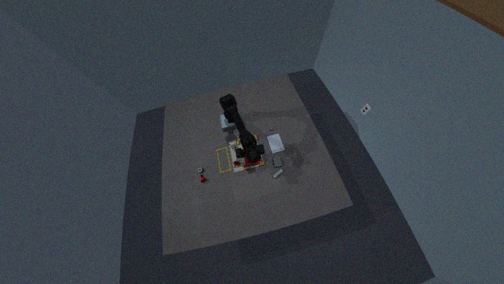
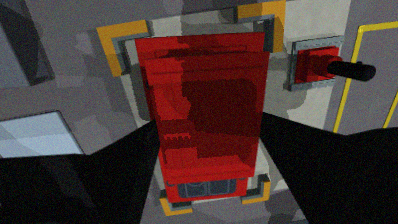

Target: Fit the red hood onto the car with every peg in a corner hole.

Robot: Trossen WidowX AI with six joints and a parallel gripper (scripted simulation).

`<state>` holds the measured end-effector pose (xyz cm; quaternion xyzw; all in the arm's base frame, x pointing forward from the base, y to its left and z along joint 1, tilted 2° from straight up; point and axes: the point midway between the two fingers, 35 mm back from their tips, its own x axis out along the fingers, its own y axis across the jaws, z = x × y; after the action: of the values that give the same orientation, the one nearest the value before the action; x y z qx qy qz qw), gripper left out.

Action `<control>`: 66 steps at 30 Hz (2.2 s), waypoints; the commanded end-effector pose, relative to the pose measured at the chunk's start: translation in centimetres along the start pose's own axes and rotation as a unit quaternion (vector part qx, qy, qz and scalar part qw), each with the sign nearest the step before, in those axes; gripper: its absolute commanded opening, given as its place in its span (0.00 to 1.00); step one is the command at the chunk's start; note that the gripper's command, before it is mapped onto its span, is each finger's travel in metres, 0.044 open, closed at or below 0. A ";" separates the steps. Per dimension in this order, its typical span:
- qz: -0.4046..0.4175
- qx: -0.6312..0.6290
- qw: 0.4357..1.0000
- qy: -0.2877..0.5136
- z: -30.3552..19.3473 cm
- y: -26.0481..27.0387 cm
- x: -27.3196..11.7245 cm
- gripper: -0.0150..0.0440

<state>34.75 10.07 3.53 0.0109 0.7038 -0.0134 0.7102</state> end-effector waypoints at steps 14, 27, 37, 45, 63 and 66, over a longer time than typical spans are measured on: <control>0.002 0.002 1.000 0.000 0.1 0.1 0.1 0.25; 0.002 0.002 1.000 0.000 0.1 0.0 0.7 0.25; 0.002 0.002 1.000 0.000 0.1 0.0 1.2 0.25; 0.002 0.002 1.000 0.000 0.1 0.0 1.4 0.25; 0.001 0.001 1.000 -0.001 0.1 0.0 0.6 0.25; 0.001 0.001 1.000 -0.001 0.1 0.0 0.5 0.25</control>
<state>34.75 10.03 2.85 0.0113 0.7044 -0.0138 0.7096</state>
